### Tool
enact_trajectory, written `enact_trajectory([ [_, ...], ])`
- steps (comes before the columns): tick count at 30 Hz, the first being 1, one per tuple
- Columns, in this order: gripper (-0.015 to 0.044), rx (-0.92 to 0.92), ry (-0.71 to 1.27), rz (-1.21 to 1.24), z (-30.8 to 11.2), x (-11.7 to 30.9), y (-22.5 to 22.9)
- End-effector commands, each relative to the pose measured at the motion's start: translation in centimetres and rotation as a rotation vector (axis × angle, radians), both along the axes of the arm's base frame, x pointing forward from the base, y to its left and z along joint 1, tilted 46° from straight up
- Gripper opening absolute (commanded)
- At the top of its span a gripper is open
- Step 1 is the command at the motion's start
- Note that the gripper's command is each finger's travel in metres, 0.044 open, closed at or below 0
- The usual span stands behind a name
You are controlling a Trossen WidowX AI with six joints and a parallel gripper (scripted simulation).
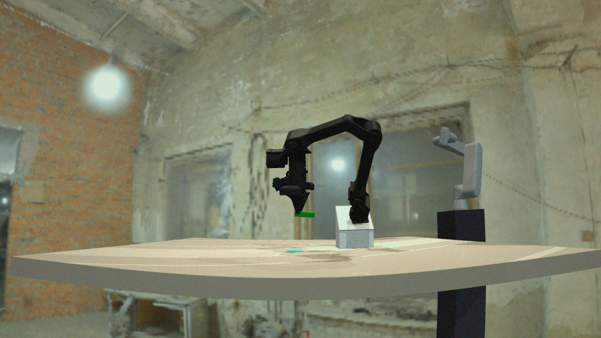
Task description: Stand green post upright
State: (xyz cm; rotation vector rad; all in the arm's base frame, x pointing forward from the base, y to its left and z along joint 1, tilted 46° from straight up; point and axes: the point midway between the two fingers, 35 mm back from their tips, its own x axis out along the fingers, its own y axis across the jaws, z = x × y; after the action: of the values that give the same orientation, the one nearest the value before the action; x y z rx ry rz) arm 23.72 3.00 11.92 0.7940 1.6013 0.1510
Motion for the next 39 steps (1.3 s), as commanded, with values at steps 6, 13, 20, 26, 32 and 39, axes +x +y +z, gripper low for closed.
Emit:
enact_trajectory([
  [6, 0.0023, -0.059, 0.006, 0.003, -0.7, -0.5, 0.1],
  [13, 0.0023, -0.105, 0.001, 0.006, -1.0, -0.8, 0.2],
  [20, 0.0023, -0.15, -0.006, 0.007, -1.4, -0.9, 0.3],
  [26, 0.0023, -0.187, -0.015, 0.005, -1.6, -1.1, 0.3],
  [32, 0.0023, -0.224, -0.025, 0.003, -1.9, -1.2, 0.4],
  [39, 0.0023, -0.267, -0.038, -0.002, -2.1, -1.3, 0.4],
])
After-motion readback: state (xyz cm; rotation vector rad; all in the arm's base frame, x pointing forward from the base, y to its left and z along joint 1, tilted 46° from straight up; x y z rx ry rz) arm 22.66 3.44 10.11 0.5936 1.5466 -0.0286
